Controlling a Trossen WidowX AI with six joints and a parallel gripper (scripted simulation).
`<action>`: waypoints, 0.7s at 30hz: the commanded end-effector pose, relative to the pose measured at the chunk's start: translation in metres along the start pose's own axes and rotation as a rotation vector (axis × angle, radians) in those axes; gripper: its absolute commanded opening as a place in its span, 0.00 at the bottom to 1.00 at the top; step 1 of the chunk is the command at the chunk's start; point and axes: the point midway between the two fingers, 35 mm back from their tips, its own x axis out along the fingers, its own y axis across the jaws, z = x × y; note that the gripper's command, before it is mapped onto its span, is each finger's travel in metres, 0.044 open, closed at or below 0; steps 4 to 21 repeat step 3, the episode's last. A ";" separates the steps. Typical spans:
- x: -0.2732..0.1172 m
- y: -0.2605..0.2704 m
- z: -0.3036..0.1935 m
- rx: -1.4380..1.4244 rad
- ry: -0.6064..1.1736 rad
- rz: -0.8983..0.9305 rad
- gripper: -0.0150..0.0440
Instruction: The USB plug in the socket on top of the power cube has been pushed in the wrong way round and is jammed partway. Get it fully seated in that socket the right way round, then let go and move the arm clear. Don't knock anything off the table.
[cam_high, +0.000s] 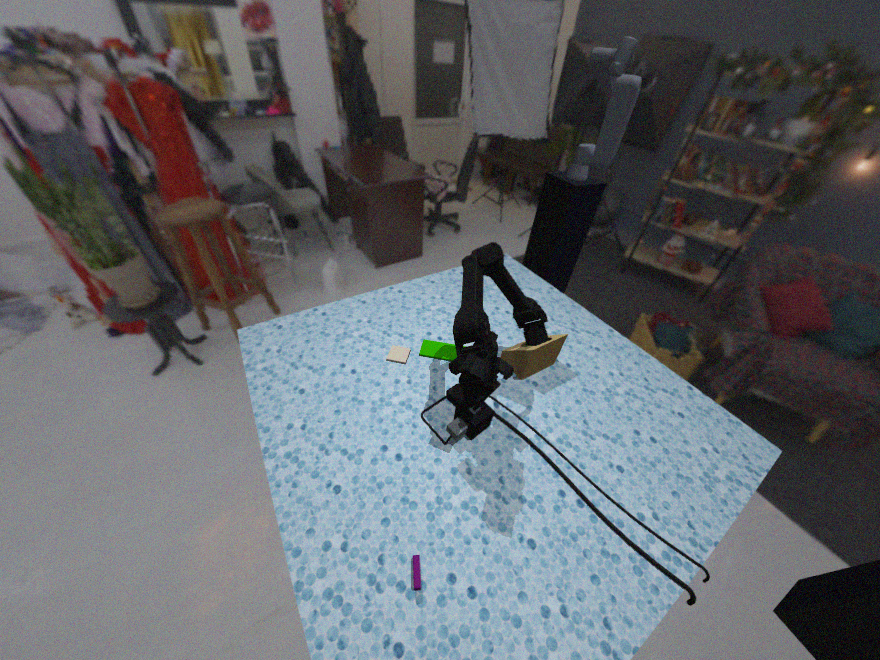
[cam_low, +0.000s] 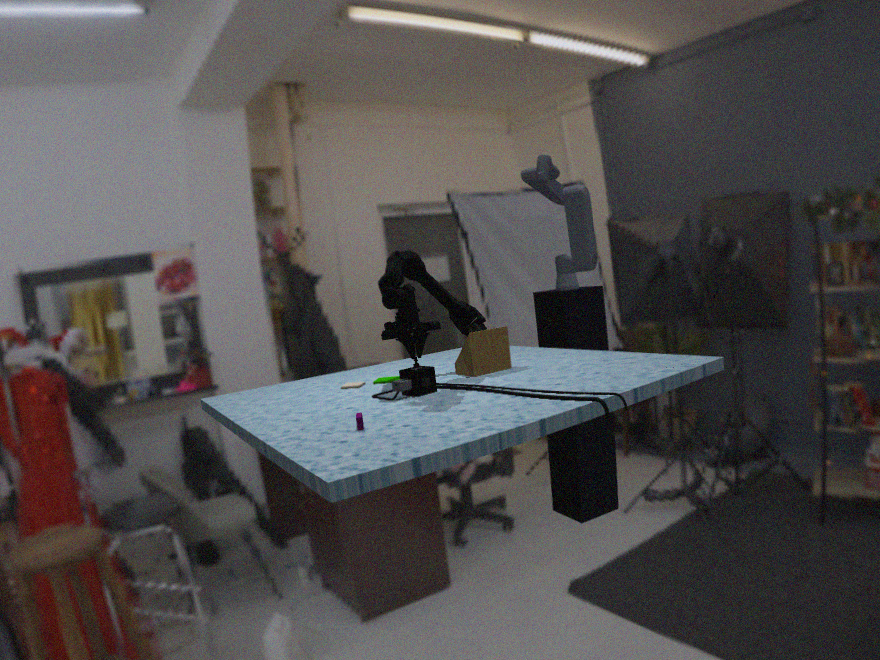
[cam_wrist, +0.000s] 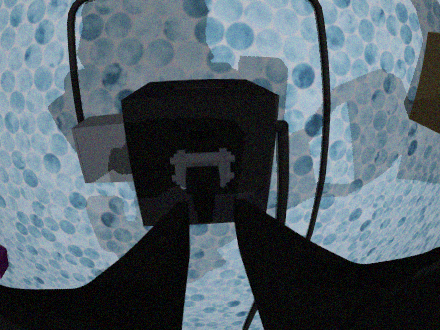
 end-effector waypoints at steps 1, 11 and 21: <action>-0.006 0.002 -0.001 0.007 0.007 0.007 0.42; -0.008 0.002 -0.002 0.007 0.007 0.007 0.42; -0.008 0.002 -0.002 0.007 0.007 0.007 0.42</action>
